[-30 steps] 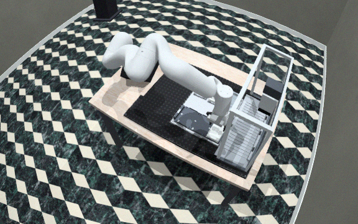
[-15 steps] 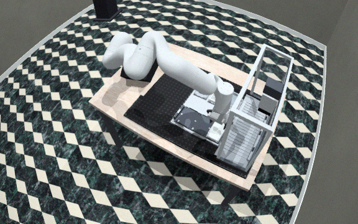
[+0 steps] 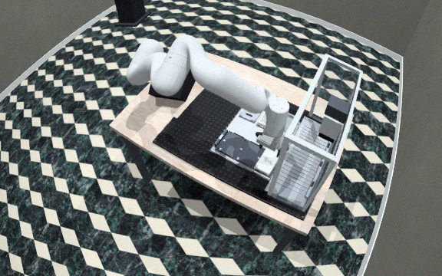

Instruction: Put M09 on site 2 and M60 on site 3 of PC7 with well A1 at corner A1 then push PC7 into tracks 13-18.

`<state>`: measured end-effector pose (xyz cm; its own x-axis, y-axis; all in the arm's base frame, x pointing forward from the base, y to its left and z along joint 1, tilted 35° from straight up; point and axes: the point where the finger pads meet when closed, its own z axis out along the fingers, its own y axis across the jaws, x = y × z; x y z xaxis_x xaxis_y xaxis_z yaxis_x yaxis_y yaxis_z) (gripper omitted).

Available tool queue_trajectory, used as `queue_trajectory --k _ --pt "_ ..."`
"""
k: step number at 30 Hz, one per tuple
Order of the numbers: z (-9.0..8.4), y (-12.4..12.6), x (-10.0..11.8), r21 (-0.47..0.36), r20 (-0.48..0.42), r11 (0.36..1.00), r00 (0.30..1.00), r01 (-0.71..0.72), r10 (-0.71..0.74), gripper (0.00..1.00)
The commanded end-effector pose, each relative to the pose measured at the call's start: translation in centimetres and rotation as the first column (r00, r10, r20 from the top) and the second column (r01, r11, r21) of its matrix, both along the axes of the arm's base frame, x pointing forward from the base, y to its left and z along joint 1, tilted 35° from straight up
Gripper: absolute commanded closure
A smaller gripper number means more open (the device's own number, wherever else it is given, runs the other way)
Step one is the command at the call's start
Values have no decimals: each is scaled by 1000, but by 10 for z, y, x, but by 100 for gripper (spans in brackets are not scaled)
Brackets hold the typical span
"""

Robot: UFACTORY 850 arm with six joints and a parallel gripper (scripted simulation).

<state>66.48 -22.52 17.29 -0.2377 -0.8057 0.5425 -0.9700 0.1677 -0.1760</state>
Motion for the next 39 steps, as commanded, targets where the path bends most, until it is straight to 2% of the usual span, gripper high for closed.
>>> queue_trajectory --k 1,10,23,37,39 --pt "5 3 0 0 2 1000 1000 -1 1 0" --pt "15 10 0 0 2 1000 1000 -1 1 0" --pt "15 10 0 0 2 1000 1000 -1 1 0" --pt "-17 71 14 1 9 1000 1000 11 -11 0" --pt "-17 71 14 1 9 1000 1000 11 -11 0"
